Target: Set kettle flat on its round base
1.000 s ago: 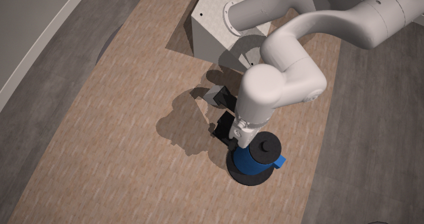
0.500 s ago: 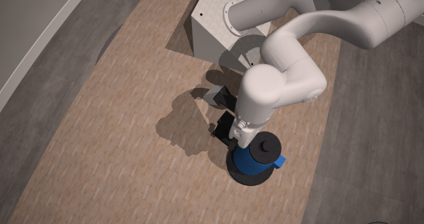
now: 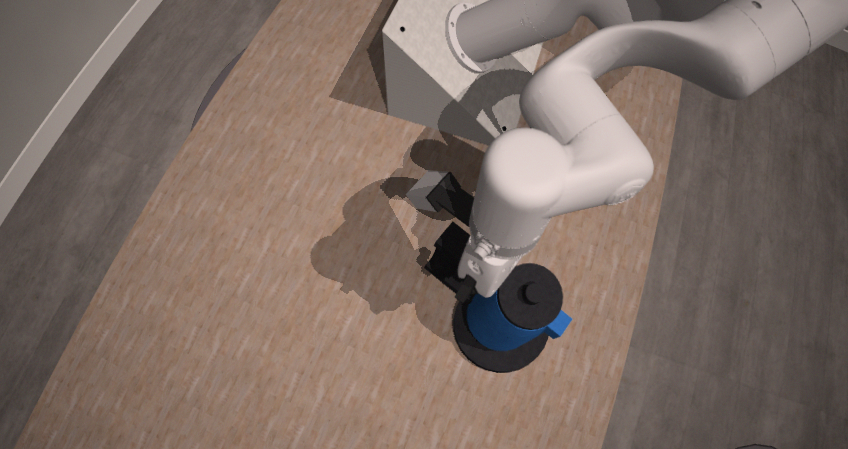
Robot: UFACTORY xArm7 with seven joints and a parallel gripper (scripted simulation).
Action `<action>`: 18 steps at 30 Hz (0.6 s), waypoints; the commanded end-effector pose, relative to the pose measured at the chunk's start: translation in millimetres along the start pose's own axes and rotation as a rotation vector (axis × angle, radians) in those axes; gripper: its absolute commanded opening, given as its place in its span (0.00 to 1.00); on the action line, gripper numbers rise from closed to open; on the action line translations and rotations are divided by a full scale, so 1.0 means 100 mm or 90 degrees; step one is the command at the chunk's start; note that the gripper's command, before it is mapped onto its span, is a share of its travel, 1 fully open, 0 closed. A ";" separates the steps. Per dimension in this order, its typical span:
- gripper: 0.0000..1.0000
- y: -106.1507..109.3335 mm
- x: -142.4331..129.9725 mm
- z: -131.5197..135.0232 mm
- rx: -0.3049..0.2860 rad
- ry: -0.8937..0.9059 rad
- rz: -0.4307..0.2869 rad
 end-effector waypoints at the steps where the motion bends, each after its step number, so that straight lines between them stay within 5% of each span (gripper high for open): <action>1: 0.00 0.02 0.00 -0.01 0.003 0.000 -0.001; 18: 0.00 -0.01 0.00 -0.01 0.003 0.000 -0.001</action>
Point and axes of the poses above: the point where the finger pads meet when closed, its own y axis back along the fingers, its own z axis across the jaws, x = y × z, the point moved 4 cm from there along y, back along the fingers, and after that the axes turned 2 degrees about -y, right-handed, at the moved point
